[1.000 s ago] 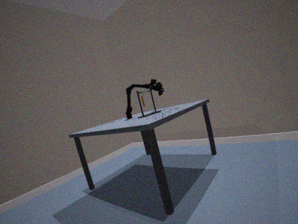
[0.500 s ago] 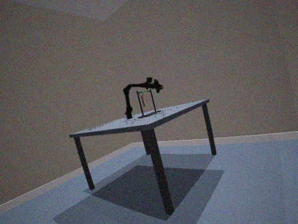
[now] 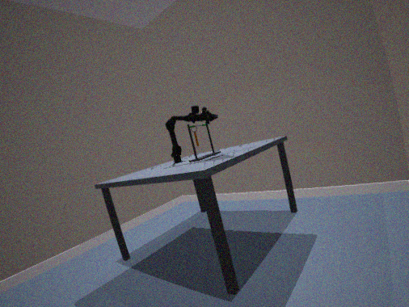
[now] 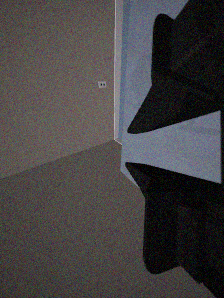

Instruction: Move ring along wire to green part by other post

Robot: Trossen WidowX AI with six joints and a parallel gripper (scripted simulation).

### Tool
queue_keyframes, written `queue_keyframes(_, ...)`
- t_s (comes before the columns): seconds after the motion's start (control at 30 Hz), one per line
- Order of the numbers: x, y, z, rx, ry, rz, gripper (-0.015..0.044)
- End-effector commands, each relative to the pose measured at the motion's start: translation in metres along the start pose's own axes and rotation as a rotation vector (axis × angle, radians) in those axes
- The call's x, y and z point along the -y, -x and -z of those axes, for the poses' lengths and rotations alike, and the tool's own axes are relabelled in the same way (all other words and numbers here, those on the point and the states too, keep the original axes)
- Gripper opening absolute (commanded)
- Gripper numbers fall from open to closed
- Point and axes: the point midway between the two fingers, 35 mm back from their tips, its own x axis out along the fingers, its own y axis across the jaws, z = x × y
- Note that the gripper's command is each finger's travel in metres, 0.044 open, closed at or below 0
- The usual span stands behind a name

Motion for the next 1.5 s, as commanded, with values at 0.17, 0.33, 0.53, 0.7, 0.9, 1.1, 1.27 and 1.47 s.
queue_keyframes(0.17, 0.062, 0.052, -0.029, 0.120, 0.216, 0.178, 0.0160)
queue_keyframes(0.33, 0.093, 0.089, -0.045, 0.174, 0.350, 0.295, 0.0160)
queue_keyframes(0.53, 0.124, 0.137, -0.059, 0.218, 0.515, 0.450, 0.0160)
queue_keyframes(0.7, 0.145, 0.180, -0.068, 0.235, 0.652, 0.588, 0.0160)
queue_keyframes(0.9, 0.165, 0.230, -0.067, 0.221, 0.787, 0.741, 0.0160)
queue_keyframes(1.1, 0.174, 0.239, -0.011, 0.166, 0.704, 0.698, 0.0160)
queue_keyframes(1.27, 0.176, 0.247, 0.037, 0.124, 0.631, 0.667, 0.0160)
queue_keyframes(1.47, 0.174, 0.256, 0.095, 0.084, 0.536, 0.628, 0.0160)
